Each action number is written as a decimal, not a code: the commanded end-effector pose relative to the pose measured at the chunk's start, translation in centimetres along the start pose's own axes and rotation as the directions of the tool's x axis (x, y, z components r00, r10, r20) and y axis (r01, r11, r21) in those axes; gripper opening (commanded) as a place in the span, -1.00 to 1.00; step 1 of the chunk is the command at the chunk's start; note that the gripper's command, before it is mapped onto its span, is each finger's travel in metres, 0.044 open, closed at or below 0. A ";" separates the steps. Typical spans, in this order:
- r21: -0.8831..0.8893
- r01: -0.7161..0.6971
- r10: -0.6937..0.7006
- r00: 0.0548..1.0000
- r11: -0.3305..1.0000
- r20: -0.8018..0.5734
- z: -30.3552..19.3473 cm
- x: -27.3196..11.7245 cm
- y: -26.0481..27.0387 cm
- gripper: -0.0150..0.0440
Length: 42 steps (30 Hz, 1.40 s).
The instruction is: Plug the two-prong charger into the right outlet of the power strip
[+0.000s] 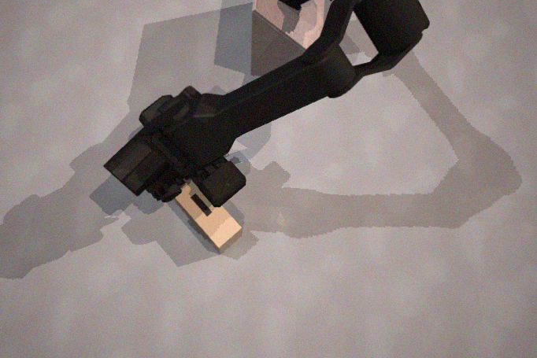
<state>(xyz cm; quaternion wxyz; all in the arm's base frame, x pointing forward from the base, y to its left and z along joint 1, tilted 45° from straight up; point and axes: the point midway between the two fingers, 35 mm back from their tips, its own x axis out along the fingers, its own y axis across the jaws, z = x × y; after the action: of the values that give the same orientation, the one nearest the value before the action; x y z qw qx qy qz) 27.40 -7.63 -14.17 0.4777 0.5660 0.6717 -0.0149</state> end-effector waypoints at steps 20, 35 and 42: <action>-0.016 0.006 -0.005 1.000 1.000 0.031 0.7 -0.3 0.0 -0.49; -0.016 0.006 -0.005 1.000 1.000 0.031 0.7 -0.3 0.1 -0.49; -0.016 0.006 -0.005 1.000 1.000 0.031 0.7 -0.2 0.1 -0.49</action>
<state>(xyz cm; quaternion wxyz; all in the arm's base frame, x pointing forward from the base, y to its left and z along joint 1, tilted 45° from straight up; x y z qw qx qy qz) 27.47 -7.67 -14.13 0.4810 0.5648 0.6704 -0.0146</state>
